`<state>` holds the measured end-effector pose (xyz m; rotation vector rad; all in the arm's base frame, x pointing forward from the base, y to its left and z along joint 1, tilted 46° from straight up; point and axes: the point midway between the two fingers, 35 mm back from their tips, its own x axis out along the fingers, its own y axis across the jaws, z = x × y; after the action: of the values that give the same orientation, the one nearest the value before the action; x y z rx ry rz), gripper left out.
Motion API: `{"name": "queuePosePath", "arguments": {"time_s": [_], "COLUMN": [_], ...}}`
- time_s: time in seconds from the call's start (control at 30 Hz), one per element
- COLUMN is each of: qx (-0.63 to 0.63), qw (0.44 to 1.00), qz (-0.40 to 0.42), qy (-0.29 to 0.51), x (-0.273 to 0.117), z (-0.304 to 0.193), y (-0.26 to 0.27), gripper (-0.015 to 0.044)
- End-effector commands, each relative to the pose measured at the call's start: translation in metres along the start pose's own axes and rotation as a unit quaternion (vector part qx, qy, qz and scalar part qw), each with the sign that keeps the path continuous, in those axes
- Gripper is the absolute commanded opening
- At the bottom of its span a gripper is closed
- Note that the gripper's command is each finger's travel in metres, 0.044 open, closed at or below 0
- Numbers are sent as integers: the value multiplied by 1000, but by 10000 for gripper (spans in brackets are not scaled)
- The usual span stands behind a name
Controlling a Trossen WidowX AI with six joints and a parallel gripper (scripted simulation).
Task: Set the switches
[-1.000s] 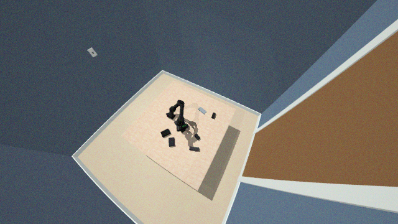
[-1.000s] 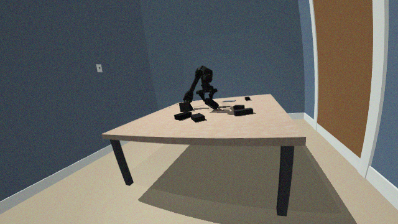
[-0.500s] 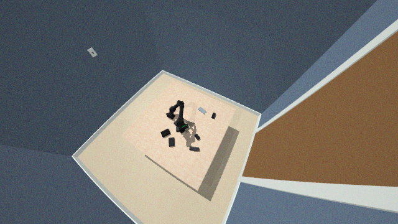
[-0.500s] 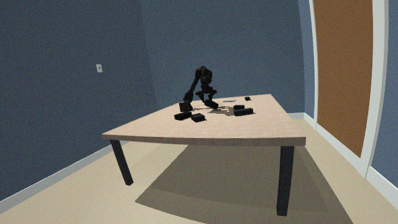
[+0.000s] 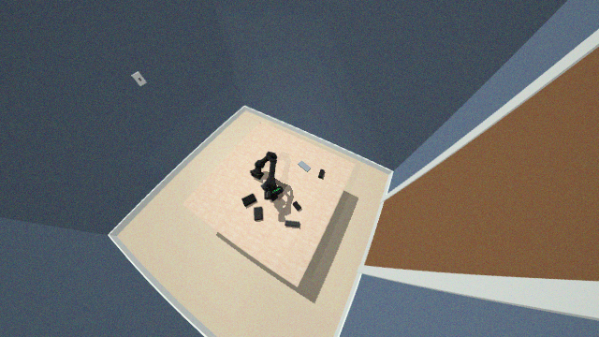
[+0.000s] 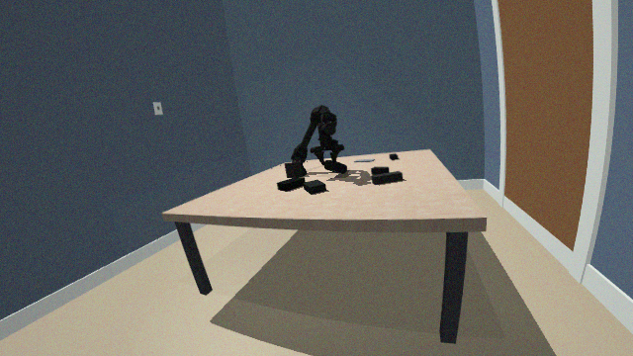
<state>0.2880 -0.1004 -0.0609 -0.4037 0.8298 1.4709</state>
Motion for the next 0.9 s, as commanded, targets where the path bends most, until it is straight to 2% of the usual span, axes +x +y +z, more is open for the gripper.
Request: {"name": "queuePosePath", "arguments": {"time_s": [0.0, 0.87], "qx": [-1, -2], "qw": [1000, 1000], "qz": [0, 0], "qy": [4, 4], "x": [1, 18], "z": [-5, -13], "y": [1, 1], "gripper": [336, 336]}}
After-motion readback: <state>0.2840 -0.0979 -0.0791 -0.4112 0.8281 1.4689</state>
